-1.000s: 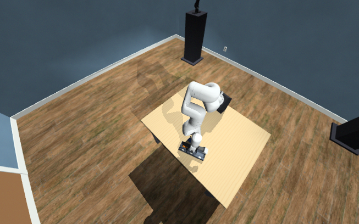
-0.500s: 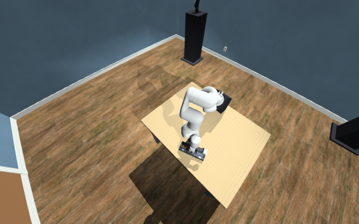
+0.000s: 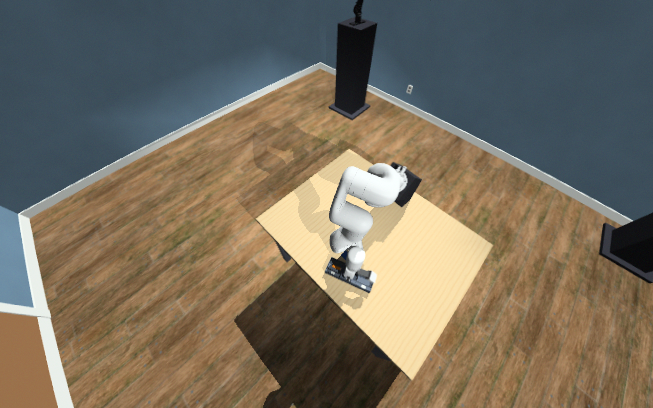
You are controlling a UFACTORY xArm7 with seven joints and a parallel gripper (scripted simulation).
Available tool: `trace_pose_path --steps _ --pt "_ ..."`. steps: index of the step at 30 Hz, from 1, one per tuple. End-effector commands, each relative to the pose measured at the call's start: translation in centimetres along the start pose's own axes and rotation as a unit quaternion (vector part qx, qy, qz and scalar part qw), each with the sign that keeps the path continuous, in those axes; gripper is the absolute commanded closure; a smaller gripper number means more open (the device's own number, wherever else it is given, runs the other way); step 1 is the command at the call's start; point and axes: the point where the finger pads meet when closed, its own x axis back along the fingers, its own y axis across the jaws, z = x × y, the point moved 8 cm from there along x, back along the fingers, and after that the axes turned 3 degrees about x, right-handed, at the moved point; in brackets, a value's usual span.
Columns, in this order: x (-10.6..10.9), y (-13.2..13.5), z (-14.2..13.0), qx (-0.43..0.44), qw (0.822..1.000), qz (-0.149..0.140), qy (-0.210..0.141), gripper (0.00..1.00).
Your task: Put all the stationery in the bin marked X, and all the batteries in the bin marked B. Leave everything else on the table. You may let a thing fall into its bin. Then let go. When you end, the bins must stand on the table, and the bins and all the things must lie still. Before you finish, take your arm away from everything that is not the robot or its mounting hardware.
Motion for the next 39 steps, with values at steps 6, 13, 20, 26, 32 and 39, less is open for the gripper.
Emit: trace_pose_path --steps 6,13,20,26,32,39 --pt "0.0 0.0 0.1 0.0 1.0 -0.011 -0.006 1.0" --pt "0.0 0.0 0.1 0.0 1.0 -0.011 -0.006 0.71" --pt "0.0 0.0 0.1 0.0 1.0 -0.011 -0.006 0.71" --pt "0.0 0.0 0.1 0.0 1.0 -0.011 -0.006 0.71" --pt "0.6 0.0 0.1 0.0 1.0 -0.011 -0.006 0.71" --pt "1.3 0.0 0.1 0.0 1.0 -0.011 -0.006 0.71"
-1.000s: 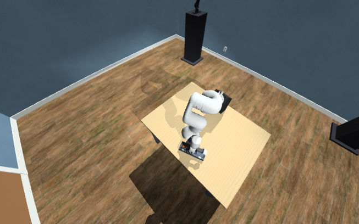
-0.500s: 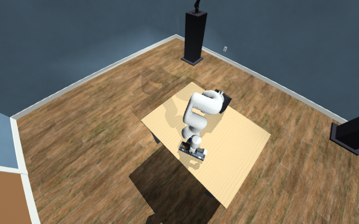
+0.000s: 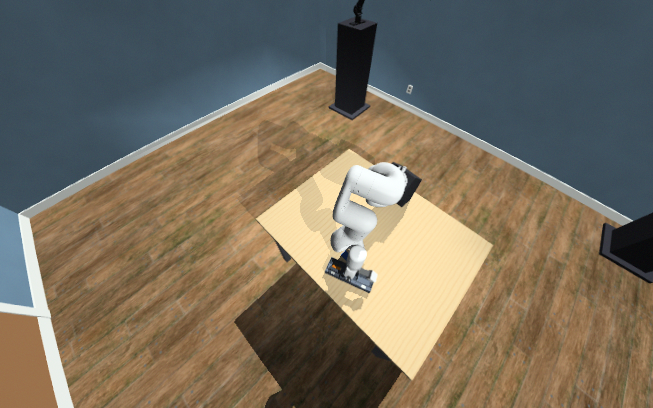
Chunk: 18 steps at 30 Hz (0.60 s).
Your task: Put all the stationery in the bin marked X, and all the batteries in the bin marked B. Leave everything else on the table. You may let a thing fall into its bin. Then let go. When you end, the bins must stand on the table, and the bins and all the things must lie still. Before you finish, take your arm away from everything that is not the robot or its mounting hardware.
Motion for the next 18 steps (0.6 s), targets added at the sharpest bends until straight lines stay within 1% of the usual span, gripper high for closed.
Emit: trace_pose_path --steps 1,12,16,18 --pt "0.7 0.1 0.0 0.0 1.0 0.001 0.0 0.71" --pt "2.2 0.1 0.0 0.0 1.0 0.001 0.0 0.71" --pt "2.3 0.1 0.0 0.0 1.0 0.001 0.0 0.71" --pt "3.3 0.1 0.0 0.0 1.0 0.001 0.0 0.71"
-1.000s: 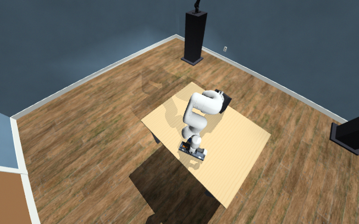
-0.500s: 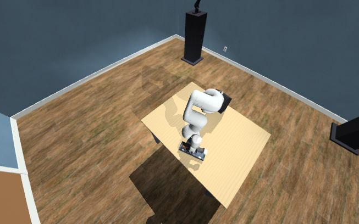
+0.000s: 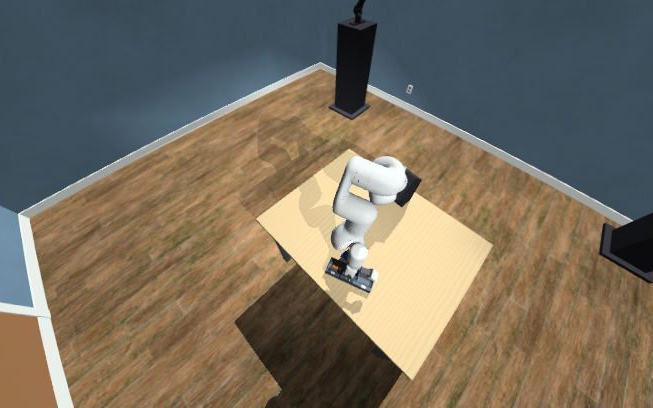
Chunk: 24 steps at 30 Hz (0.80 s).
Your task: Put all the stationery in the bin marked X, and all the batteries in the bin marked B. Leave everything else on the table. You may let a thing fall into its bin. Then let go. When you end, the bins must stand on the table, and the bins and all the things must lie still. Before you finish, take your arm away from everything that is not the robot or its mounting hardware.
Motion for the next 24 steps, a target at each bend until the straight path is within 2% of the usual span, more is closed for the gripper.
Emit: trace_pose_path --steps 1,3,20,21,24 --pt "1.8 0.2 -0.1 0.001 1.0 0.004 0.002 0.71" --pt "2.5 0.2 -0.1 0.001 1.0 0.004 0.002 0.71" --pt "2.5 0.0 0.0 0.001 1.0 0.004 0.002 0.71" --pt "2.5 -0.7 -0.5 -0.024 1.0 0.005 0.002 0.44" --pt "2.6 -2.8 -1.8 -0.086 0.996 0.004 0.002 0.44"
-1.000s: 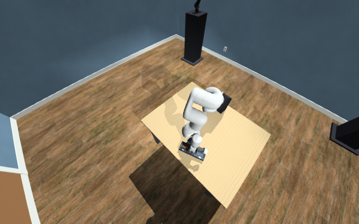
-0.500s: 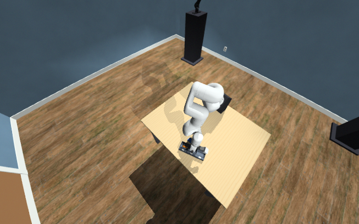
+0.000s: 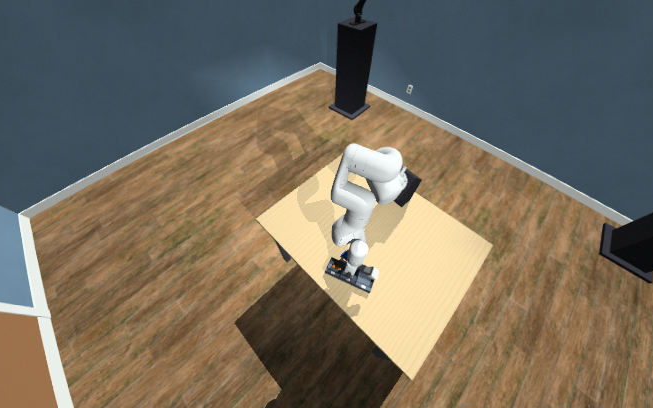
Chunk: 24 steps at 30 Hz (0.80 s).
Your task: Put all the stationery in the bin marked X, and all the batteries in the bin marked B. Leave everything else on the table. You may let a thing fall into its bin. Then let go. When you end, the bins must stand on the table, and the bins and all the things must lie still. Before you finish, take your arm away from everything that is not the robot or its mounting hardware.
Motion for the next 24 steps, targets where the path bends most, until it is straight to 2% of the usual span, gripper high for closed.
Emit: trace_pose_path --steps 1,6,8,9,11,16,24 --pt "0.2 -3.1 -2.0 -0.078 0.997 0.001 0.0 0.44" --pt "0.3 -6.5 -4.2 -0.139 0.99 0.003 0.0 0.44" --pt "0.3 -6.5 -4.2 -0.139 0.99 0.003 0.0 0.44" --pt "0.3 -7.3 -4.7 -0.175 0.985 0.002 0.0 0.44" --pt "0.3 -8.4 -5.5 -0.18 0.984 0.001 0.0 0.44" --pt "0.3 -9.2 -6.0 -0.18 0.984 0.001 0.0 0.44" --pt "0.3 -9.0 -5.9 -0.18 0.984 0.001 0.0 0.44"
